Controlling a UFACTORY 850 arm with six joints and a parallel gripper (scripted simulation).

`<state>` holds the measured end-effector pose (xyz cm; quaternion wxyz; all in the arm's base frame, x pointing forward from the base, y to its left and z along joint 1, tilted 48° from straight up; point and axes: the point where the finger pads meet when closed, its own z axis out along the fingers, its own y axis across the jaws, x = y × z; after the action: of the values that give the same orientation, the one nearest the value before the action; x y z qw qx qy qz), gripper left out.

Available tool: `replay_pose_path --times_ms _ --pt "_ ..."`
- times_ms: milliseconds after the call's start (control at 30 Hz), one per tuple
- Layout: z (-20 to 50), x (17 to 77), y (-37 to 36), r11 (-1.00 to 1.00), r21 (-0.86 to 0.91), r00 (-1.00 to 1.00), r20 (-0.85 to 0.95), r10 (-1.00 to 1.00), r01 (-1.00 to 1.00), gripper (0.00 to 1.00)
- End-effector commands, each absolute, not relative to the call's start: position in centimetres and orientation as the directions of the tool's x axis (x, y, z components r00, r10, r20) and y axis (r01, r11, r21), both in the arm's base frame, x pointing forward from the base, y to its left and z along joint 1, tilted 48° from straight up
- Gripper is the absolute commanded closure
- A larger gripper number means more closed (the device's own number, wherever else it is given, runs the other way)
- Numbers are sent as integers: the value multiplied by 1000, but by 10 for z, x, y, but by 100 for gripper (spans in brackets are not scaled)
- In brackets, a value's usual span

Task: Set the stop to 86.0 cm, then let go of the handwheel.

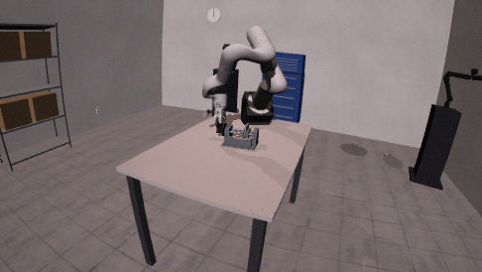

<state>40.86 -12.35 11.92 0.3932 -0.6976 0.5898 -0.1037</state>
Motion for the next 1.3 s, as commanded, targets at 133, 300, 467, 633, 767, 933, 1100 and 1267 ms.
replay_pose_path --times_ms 133,300,467,633,767,933,1100,1267 --pt "119 414 -122 5 -672 282 -318 -905 -741 94" --pt "119 415 -122 5 -672 282 -318 -905 -741 94" --pt "119 418 -121 5 -672 282 -318 -905 -741 94" --pt "119 420 -120 5 -672 282 -318 -905 -741 94" --pt "119 422 -120 5 -672 282 -318 -905 -741 94" --pt "120 423 -120 5 -672 282 -318 -905 -741 94" --pt "120 425 -119 5 -672 282 -318 -905 -741 94" --pt "121 426 -119 5 -672 282 -318 -905 -741 94"
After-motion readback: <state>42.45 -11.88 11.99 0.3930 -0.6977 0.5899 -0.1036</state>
